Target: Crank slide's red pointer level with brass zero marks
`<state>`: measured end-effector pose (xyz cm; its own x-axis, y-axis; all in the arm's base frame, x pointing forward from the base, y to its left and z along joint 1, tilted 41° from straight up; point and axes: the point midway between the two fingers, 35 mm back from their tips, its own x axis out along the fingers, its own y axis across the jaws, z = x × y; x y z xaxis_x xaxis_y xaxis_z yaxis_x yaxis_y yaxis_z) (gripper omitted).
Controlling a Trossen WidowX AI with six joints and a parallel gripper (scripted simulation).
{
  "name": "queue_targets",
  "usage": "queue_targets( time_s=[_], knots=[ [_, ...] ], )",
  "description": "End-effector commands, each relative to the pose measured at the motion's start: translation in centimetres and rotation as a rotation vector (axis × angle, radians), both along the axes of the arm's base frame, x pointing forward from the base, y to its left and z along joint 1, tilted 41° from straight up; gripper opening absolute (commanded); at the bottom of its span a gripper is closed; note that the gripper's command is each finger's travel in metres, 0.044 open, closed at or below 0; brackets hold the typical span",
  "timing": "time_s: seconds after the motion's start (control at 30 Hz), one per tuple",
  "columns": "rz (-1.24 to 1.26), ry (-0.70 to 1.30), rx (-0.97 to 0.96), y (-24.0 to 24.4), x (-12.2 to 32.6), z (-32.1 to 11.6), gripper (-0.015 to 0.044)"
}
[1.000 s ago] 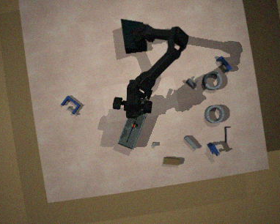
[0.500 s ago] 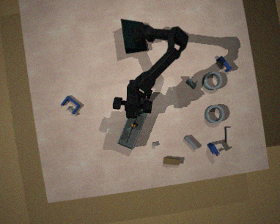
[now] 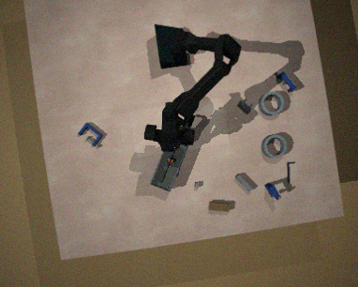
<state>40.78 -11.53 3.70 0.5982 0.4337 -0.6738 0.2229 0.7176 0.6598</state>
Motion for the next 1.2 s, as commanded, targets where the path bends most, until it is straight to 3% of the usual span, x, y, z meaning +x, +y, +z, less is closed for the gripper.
queue_targets(
  time_s=[0.0,0.1,0.13,0.7,1.17],
  knots=[
    [0.0,0.0,-0.001,0.0,0.0,-0.01,0.0368],
    [0.0,0.0,-0.001,0.0,0.0,-0.01,0.044],
    [0.0,0.0,-0.001,0.0,0.0,-0.01,0.044],
    [0.0,0.0,-0.001,0.0,0.0,-0.01,0.0],
    [0.0,0.0,0.0,0.0,0.0,0.0,0.0]
  ],
)
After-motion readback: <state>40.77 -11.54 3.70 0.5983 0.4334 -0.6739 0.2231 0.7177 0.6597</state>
